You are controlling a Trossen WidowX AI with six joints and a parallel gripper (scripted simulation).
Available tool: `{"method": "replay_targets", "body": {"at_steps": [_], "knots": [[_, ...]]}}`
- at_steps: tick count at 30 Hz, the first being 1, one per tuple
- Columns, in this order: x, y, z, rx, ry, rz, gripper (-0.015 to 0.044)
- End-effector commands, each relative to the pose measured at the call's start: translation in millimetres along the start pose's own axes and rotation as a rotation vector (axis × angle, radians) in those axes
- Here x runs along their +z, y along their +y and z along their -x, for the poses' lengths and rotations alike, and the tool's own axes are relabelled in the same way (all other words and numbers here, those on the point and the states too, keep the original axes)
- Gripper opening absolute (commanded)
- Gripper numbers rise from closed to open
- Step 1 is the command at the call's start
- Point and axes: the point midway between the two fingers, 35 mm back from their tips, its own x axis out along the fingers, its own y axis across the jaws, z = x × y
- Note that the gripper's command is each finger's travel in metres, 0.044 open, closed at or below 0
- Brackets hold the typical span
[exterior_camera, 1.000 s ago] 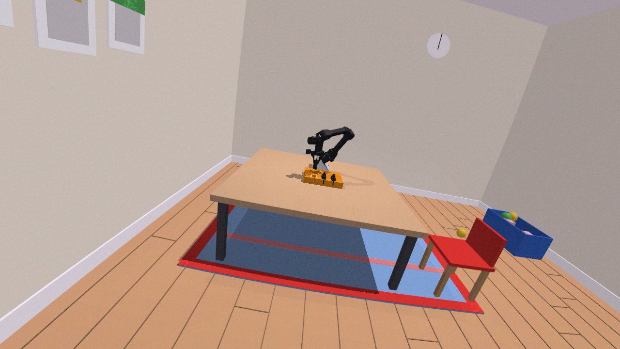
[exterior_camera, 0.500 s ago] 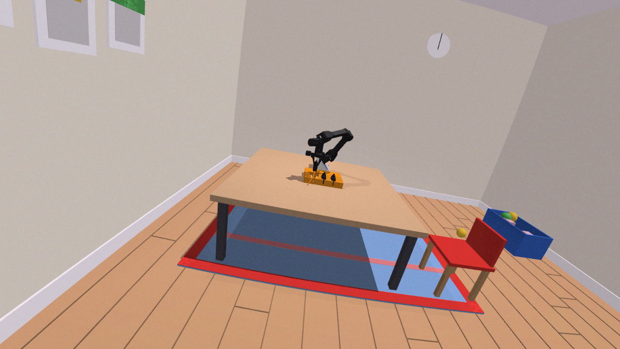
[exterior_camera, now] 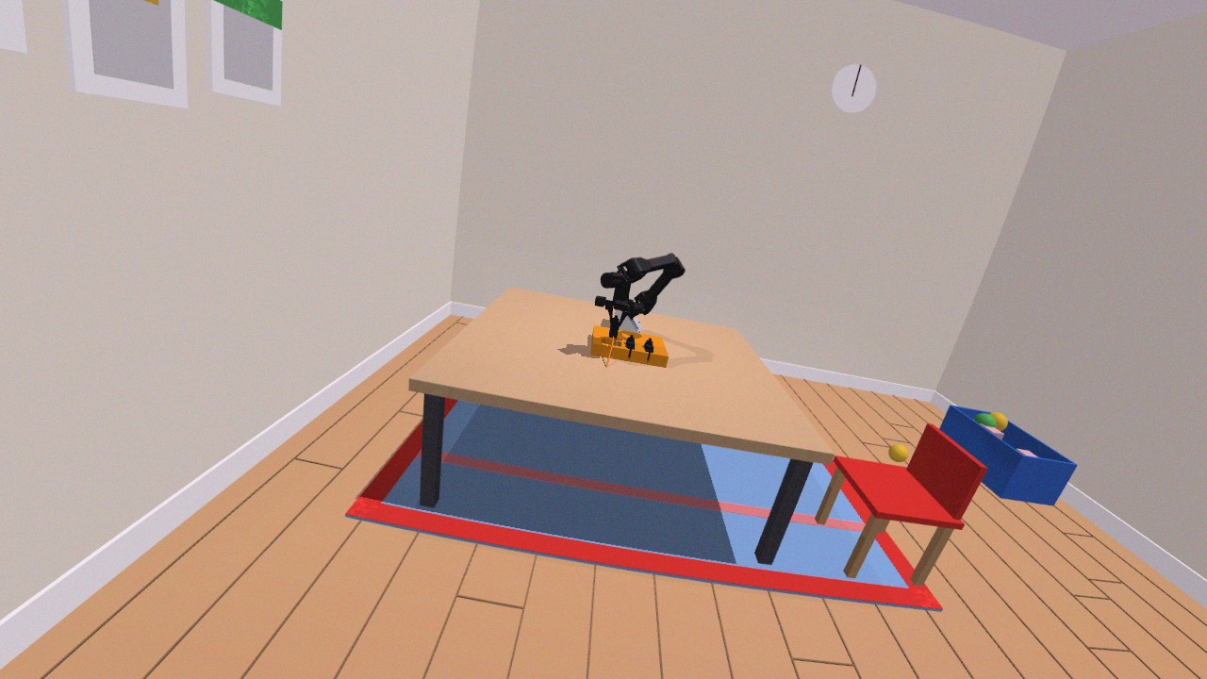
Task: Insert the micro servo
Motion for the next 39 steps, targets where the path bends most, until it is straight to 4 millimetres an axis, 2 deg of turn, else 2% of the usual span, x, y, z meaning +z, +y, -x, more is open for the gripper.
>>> {"method": "replay_targets", "body": {"at_steps": [1,13,26,39], "knots": [[4.3,0.0,1.1,0.001,-0.009,-0.008,0.0],[5.3,0.2,-16.4,0.002,-0.009,-0.007,0.0],[5.3,0.3,-18.1,0.002,-0.009,-0.007,0.0],[5.5,0.4,-30.5,0.002,-0.009,-0.007,0.0]]}}
